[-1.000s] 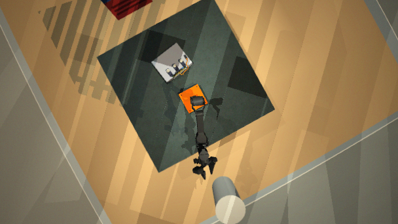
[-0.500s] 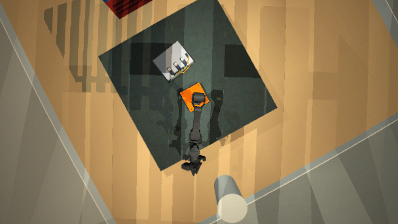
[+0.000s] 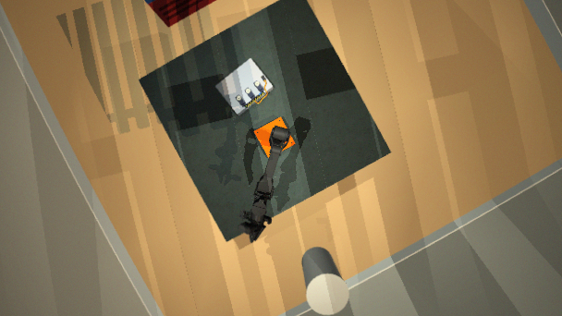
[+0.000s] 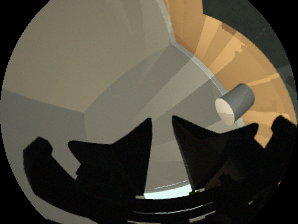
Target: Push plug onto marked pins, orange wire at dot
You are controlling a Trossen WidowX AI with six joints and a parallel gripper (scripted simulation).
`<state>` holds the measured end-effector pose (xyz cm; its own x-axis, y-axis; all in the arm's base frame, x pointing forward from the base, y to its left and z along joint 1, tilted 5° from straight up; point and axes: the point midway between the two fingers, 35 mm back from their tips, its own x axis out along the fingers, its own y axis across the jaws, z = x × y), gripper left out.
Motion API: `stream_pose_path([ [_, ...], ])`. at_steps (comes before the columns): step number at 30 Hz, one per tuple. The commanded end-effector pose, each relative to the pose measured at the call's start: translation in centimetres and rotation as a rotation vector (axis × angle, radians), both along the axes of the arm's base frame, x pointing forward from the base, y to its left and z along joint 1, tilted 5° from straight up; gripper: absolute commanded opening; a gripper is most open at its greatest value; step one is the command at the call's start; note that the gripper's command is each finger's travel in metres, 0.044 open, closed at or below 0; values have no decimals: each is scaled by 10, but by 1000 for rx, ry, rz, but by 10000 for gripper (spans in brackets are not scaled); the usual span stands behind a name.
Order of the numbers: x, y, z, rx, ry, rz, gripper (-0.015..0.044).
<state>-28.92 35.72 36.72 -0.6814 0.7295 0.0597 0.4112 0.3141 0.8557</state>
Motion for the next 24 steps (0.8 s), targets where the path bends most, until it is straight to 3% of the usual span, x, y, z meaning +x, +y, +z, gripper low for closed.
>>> stream_pose_path([
  [1, 37, 18, 0, 53, -64, -99, 115],
  [16, 139, 49, 0, 156, -233, -353, 115],
  [24, 217, 57, -1, 214, -402, -549, 115],
])
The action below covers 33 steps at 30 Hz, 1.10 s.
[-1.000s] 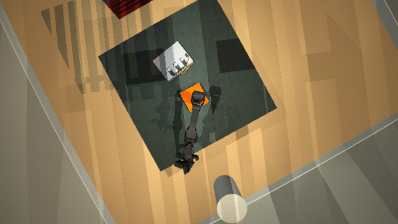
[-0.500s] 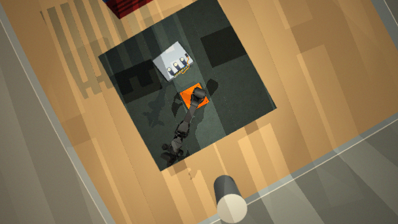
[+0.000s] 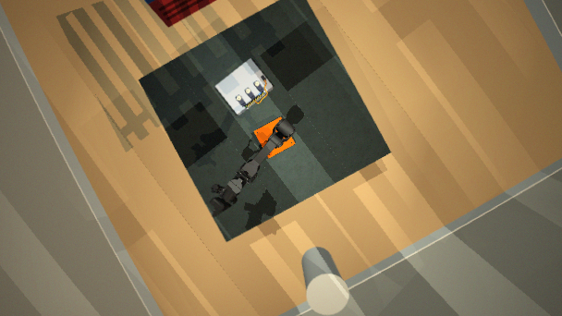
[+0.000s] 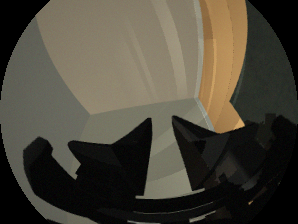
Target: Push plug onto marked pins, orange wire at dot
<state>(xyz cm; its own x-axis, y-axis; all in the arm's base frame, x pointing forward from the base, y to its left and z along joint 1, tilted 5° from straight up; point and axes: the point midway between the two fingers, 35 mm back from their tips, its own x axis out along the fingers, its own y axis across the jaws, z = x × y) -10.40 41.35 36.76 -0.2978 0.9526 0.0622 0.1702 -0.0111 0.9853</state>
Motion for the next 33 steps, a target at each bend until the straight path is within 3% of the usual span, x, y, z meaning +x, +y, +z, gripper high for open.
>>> stream_pose_path([
  [1, 42, 0, -1, 23, -90, -109, 115],
  [16, 181, -26, -5, 28, -427, -480, 115],
  [33, 308, -106, -10, -99, -812, -866, 115],
])
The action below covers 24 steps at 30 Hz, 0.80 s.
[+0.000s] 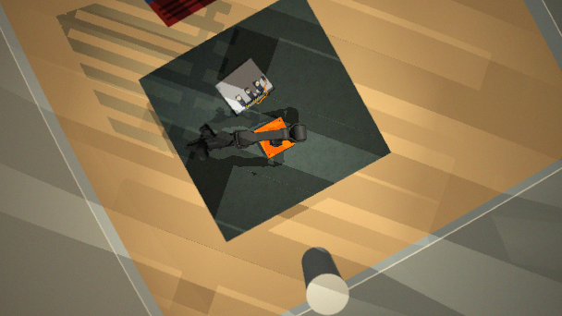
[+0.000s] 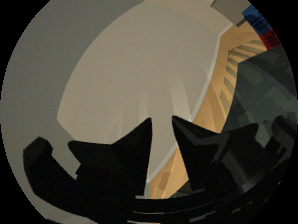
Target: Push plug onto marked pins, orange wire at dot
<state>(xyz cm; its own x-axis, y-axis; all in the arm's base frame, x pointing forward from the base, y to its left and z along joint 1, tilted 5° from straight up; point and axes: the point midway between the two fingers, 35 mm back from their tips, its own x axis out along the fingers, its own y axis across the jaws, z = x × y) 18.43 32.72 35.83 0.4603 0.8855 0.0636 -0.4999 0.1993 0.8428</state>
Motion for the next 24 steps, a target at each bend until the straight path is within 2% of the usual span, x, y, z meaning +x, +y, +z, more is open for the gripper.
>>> stream_pose_path([
  [1, 26, -25, -2, -42, -78, -108, 115],
  [13, 88, -106, -7, -217, -282, -411, 115],
  [24, 123, -189, -14, -438, -427, -677, 115],
])
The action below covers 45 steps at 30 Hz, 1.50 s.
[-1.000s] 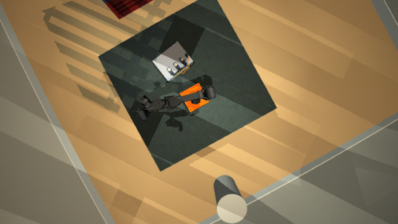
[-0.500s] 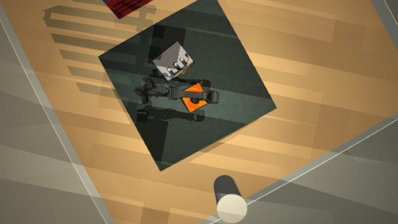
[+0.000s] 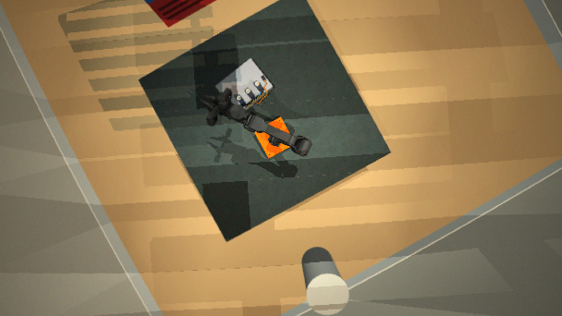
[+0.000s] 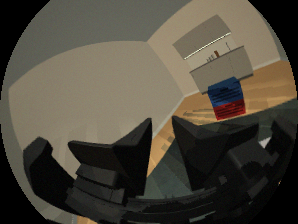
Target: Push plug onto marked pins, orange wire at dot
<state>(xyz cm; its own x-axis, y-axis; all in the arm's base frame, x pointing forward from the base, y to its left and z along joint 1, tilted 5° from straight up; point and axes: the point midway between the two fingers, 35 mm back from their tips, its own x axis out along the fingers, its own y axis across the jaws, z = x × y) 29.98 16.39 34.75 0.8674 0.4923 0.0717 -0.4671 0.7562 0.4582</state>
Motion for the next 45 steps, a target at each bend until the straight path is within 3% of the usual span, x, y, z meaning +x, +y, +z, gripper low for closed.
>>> stream_pose_path([
  [1, 9, -33, -4, -86, -40, -113, 115],
  [19, 19, -166, -20, -480, -92, -541, 115],
  [33, 81, -210, -84, -658, 342, -526, 115],
  [45, 107, -255, -153, -763, 736, -455, 115],
])
